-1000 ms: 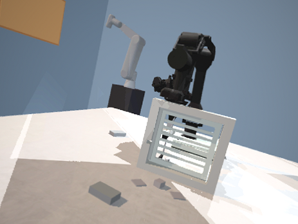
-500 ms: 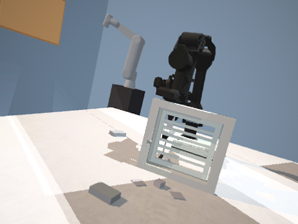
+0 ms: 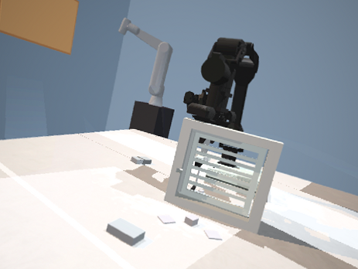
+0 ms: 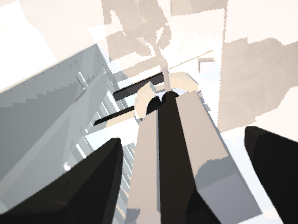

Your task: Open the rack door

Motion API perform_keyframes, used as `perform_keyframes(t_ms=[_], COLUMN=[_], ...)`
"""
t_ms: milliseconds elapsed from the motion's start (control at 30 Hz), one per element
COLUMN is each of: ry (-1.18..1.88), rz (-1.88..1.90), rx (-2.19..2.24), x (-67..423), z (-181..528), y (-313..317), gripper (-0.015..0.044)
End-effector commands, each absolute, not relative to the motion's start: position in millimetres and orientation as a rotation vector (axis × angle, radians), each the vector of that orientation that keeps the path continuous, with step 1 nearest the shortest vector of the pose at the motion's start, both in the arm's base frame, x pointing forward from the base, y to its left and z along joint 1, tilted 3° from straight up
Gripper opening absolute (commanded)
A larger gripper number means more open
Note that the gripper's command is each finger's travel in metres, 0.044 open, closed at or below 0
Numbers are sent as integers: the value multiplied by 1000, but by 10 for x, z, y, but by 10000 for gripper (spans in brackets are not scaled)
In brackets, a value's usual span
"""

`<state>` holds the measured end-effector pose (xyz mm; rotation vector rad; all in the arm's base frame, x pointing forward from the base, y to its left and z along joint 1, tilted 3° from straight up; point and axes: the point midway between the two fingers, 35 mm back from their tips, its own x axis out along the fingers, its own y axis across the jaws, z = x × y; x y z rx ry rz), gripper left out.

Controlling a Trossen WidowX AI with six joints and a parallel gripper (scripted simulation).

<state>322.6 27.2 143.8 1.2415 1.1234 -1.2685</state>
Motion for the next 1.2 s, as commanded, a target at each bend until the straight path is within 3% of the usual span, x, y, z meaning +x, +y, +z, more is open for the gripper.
perform_keyframes(t_ms=[0, 567, 1167], ry=[1178, 1462, 1540], rz=[-1175, -555, 128], rx=[1152, 502, -204], x=[3244, 3245, 3245], z=[1436, 1437, 1437], y=[280, 280, 280], gripper=[298, 298, 298])
